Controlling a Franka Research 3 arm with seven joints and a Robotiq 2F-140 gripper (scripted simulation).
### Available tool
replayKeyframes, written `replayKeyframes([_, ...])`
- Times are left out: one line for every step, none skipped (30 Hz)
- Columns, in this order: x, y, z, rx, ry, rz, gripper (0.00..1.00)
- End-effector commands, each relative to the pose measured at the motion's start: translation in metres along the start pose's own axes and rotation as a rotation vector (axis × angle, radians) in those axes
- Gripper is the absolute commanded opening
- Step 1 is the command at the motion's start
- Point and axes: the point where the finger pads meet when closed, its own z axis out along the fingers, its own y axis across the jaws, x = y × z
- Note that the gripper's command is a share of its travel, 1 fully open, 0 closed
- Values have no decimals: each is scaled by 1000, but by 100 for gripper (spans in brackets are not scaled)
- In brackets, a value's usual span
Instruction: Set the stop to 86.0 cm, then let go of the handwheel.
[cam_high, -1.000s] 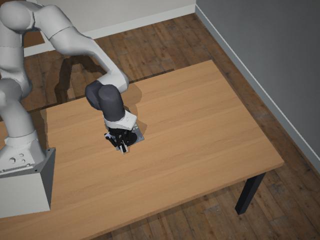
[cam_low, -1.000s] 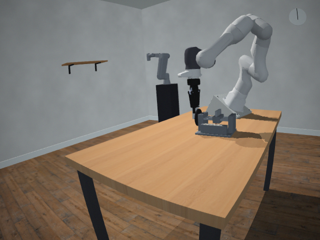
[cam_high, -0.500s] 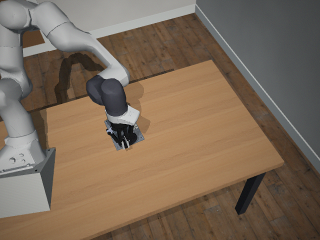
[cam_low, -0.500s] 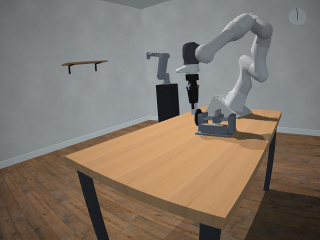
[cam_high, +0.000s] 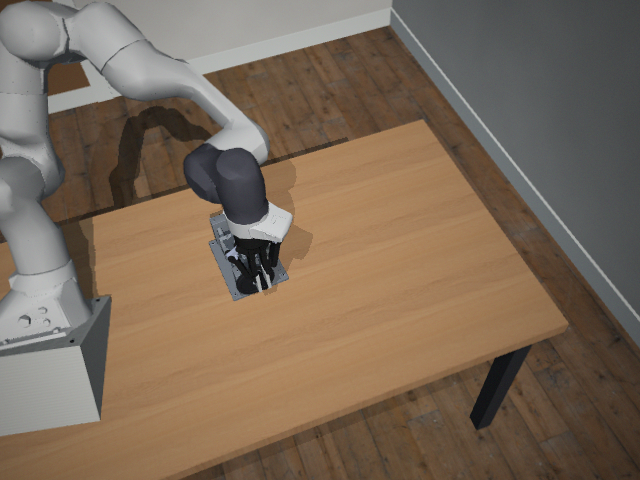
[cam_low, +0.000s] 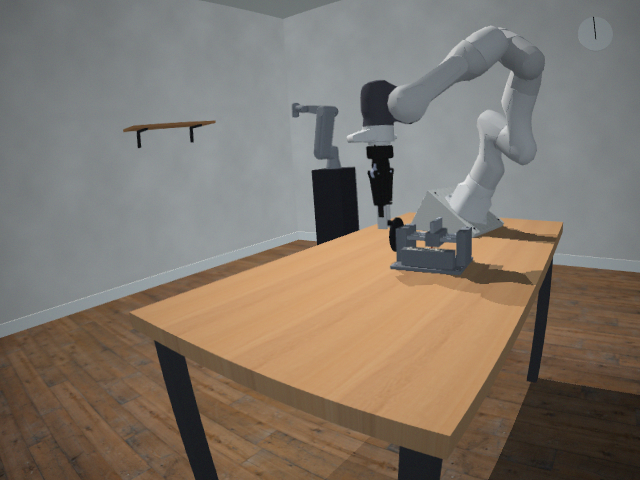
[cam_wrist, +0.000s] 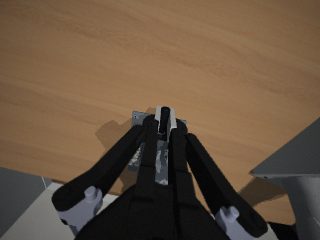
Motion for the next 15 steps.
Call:
replayKeyframes([0,-9,5,-1,2,10,4])
replayKeyframes([0,-11,6,-1,2,10,4])
replayKeyframes([0,-13,8,-1,2,10,4])
replayKeyframes([0,-14,9,-1,2,10,4])
replayKeyframes([0,-16,11,-1,2,10,4])
replayKeyframes([0,-17,12,-1,2,10,4])
replayKeyframes([0,-19,14,-1,2,10,4])
replayKeyframes([0,-19,14,-1,2,10,4])
replayKeyframes([0,-19,14,-1,2,10,4])
replayKeyframes([0,-20,16,-1,2,10,4])
replayKeyframes([0,-21,18,-1,2,10,4])
replayKeyframes([0,-22,20,-1,2,10,4])
replayKeyframes([0,-23,21,-1,2,10,4])
replayKeyframes([0,-24,24,-1,2,10,4])
replayKeyframes([0,-25,26,-1,2,10,4])
